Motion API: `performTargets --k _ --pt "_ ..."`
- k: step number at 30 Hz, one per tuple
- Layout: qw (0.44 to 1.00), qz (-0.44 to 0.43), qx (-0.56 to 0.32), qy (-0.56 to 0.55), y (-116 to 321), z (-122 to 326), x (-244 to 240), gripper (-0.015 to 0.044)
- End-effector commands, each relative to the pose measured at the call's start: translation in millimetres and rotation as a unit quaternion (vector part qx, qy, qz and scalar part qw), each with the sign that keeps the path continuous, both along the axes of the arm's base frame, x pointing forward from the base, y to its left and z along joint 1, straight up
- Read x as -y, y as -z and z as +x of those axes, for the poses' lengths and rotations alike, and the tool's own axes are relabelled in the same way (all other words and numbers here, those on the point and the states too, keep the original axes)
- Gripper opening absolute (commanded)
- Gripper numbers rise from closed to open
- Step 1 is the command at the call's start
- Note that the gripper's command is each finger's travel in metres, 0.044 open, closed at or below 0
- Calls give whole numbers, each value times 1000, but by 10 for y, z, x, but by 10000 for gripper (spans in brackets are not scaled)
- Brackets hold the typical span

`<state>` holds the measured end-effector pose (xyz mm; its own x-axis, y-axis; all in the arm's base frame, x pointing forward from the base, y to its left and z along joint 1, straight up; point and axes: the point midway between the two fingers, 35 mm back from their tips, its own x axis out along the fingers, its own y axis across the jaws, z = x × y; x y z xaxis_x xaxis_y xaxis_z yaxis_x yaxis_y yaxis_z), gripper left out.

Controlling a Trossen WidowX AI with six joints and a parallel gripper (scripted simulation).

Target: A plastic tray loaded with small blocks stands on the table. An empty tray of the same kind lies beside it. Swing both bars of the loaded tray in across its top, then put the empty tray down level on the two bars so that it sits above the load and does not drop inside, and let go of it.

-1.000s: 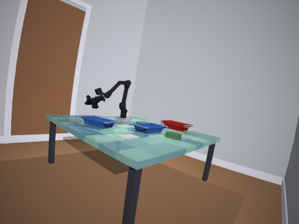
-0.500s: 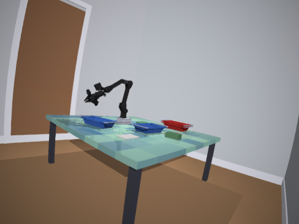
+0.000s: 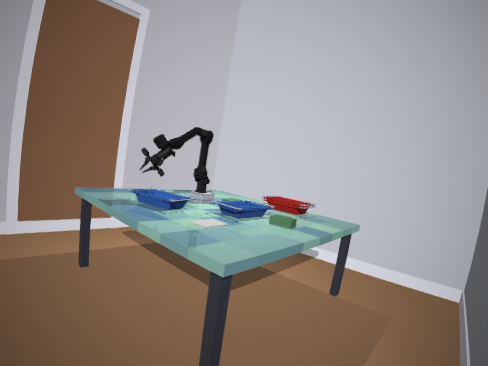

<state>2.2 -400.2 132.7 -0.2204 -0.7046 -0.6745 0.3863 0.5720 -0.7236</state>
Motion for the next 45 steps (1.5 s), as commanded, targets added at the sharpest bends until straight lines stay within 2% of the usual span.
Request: performTargets --k 1,12,22,33,45 --pt "982 14 172 76 85 747 -14 81" --pt "907 70 354 218 202 1679 -273 81" --pt "792 124 458 385 298 2424 -681 81" --pt "638 151 493 571 390 3081 -1278 81" --pt "465 123 459 747 487 3607 -2123 81"
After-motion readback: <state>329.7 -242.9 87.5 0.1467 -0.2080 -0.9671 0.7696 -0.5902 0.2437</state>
